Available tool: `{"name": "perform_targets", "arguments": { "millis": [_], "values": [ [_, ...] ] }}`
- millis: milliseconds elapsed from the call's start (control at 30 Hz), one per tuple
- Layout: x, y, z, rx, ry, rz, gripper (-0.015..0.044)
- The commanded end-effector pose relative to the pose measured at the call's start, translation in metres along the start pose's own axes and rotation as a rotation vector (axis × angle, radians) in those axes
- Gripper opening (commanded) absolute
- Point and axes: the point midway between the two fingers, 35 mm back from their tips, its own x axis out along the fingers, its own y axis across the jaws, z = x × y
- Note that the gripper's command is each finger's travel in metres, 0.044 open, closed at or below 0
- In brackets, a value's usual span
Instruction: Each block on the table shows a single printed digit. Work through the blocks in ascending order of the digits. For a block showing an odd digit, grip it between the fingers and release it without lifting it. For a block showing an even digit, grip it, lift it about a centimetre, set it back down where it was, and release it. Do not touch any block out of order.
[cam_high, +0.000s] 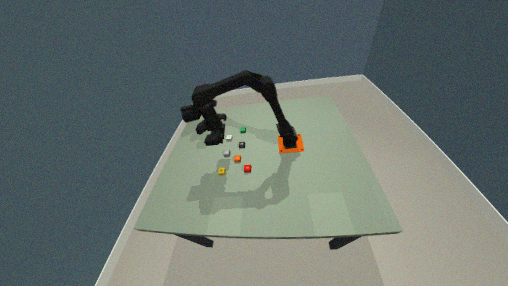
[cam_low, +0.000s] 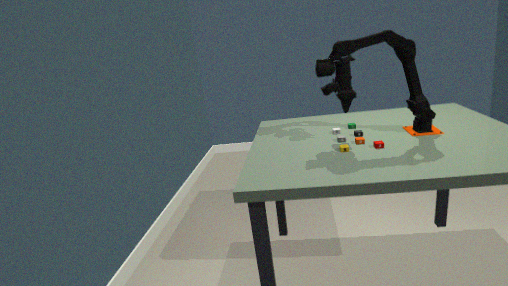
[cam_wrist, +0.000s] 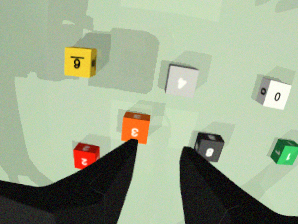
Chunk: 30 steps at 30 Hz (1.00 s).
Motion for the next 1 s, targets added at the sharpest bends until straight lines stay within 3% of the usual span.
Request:
{"name": "perform_targets", "arguments": {
  "millis": [0,100,300,367,533,667,967],
  "values": [
    [0.000,-0.052,-0.037,-0.003,-0.009,-0.006,0.0120],
    [0.005,-0.076,-0.061,-0.003,-0.006,-0.008,0.0120],
    [0.006,-0.077,-0.063,-0.003,-0.006,-0.008,0.0120],
    [0.015,-0.077,-0.062,-0.003,-0.006,-0.008,0.0172],
    [0.078,-0.078,-0.061,-0.003,-0.006,-0.008,0.0304],
    [0.087,-0.078,-0.063,-0.003,-0.006,-0.008,0.0400],
    [0.095,-0.078,-0.062,-0.003,-0.006,-0.008,0.0400]
  ]
}}
